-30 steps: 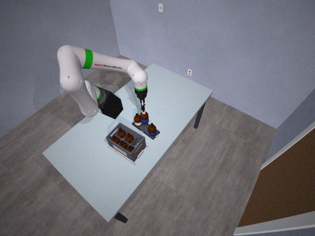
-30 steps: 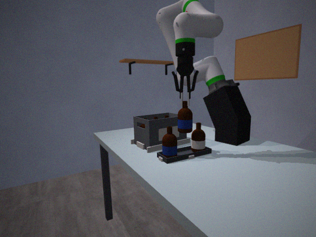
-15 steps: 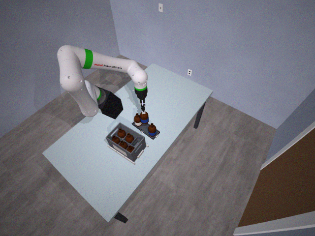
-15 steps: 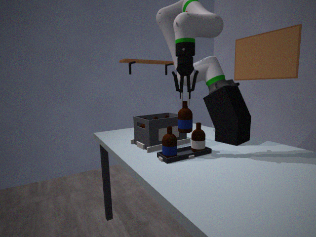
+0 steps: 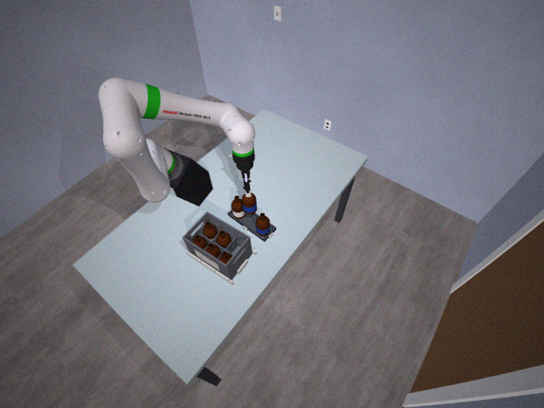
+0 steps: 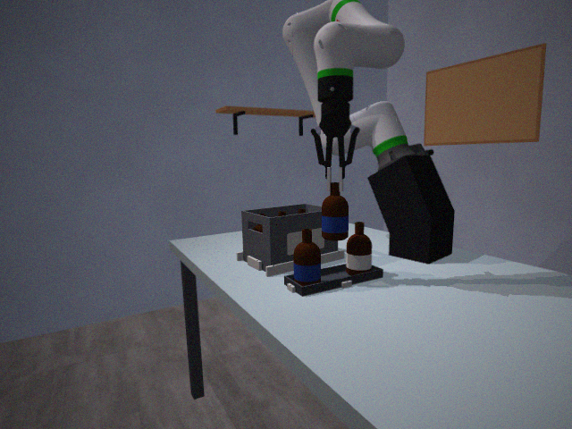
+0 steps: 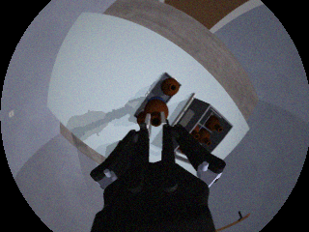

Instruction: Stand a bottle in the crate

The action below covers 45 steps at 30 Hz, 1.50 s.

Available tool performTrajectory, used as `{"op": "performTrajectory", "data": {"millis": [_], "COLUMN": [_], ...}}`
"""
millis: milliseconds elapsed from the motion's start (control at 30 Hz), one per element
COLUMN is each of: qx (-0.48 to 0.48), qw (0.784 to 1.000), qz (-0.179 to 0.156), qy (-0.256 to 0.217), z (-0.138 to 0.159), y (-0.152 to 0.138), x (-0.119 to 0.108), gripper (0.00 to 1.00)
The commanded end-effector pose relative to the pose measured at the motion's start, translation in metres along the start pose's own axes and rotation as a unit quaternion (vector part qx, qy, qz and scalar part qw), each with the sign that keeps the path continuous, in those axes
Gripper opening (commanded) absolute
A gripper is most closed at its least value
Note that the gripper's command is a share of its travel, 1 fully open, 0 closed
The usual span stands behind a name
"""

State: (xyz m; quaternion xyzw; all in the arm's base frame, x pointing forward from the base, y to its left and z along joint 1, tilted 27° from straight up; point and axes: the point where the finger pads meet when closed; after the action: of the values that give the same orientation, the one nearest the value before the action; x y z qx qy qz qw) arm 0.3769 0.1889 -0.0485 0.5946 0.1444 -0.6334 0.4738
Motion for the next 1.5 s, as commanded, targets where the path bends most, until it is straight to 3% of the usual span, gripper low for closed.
{"op": "performTrajectory", "data": {"millis": [0,1467], "qx": [0.000,0.000], "qw": [1.000,1.000], "qz": [0.000,0.000], "qy": [0.000,0.000], "z": [0.000,0.000], "y": [0.000,0.000], "x": [-0.001,-0.037], "gripper": [0.00,0.00]}}
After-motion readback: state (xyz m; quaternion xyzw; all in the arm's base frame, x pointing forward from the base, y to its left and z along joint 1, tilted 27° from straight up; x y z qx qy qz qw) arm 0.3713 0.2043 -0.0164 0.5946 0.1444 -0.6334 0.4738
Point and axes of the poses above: the point where the finger pads meet when closed, its own x axis out along the fingers, its own y axis across the jaws, z = x × y, and after that the axes turned 1 degree about -x, right-handed
